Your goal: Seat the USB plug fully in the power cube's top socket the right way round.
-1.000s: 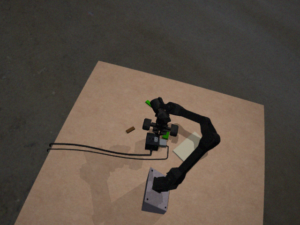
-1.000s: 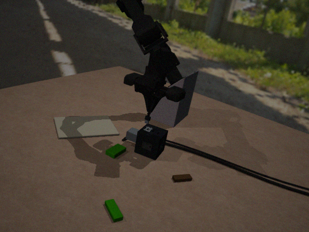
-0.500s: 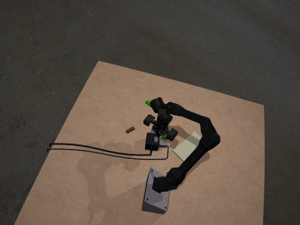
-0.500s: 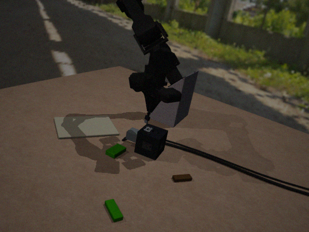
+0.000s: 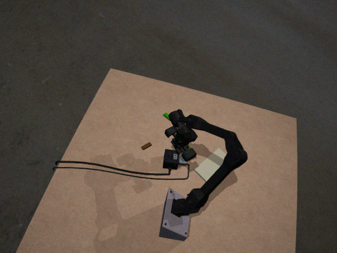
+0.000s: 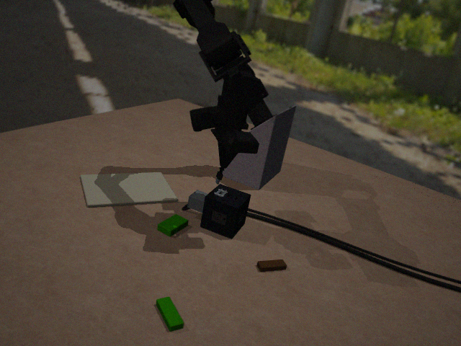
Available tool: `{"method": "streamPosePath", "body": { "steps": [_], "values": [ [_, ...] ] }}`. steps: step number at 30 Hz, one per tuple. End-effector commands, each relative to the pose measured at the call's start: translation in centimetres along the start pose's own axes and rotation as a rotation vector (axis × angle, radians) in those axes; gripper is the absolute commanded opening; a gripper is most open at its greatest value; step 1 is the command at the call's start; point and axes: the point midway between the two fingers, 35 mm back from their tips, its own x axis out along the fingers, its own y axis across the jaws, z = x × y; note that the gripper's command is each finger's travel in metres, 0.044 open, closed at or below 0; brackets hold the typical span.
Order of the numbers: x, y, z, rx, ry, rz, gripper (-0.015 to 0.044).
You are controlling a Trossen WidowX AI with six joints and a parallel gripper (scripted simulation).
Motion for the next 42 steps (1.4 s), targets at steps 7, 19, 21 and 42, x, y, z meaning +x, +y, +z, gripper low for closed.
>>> {"method": "streamPosePath", "body": {
  "steps": [7,19,21,42],
  "values": [
    [0.01,-0.03,-0.03,0.254,0.0,-0.001,0.0],
    [0.02,-0.03,-0.03,0.568,0.0,-0.001,0.0],
    [0.02,-0.03,-0.03,0.62,0.0,-0.001,0.0],
    [0.07,0.02,-0.03,0.656,0.004,0.001,0.0]
  ]
}}
